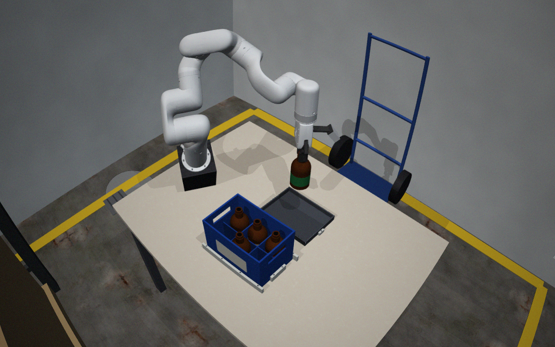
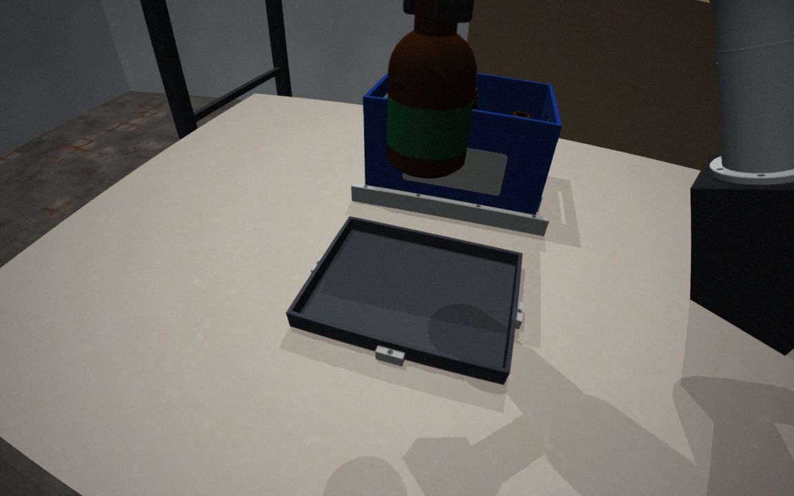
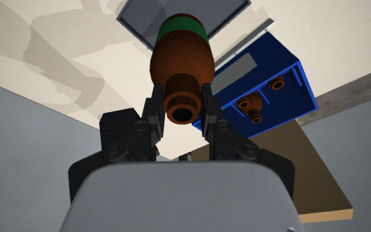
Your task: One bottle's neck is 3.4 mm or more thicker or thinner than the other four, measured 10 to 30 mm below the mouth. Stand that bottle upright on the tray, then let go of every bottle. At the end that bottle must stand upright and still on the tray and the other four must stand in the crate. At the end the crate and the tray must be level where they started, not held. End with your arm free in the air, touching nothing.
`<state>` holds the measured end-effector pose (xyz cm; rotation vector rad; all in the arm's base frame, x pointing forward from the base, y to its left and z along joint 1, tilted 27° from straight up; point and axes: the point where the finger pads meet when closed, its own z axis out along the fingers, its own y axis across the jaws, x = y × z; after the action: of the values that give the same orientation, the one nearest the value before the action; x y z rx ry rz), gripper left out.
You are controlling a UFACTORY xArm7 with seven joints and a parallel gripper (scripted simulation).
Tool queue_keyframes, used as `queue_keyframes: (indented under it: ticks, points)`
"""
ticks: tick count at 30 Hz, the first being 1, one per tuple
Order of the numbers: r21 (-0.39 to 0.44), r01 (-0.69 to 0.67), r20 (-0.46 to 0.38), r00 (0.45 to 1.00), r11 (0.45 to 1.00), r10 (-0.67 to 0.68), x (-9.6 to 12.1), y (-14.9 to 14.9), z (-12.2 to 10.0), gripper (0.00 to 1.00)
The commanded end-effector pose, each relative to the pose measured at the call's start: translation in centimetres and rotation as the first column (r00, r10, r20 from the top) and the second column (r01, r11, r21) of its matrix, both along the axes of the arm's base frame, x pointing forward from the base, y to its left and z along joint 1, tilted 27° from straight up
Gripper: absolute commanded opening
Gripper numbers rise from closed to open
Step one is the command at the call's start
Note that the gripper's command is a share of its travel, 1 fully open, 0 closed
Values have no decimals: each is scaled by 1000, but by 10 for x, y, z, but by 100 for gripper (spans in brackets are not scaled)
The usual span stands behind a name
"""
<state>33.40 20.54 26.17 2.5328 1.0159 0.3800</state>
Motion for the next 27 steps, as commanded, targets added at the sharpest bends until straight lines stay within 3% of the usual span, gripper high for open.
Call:
queue_keyframes:
  ticks: [1,27]
  points:
    - [1,-2,3,1000,1000,2,0,1,2,0]
    - [1,-2,3,1000,1000,2,3,-1,-5,0]
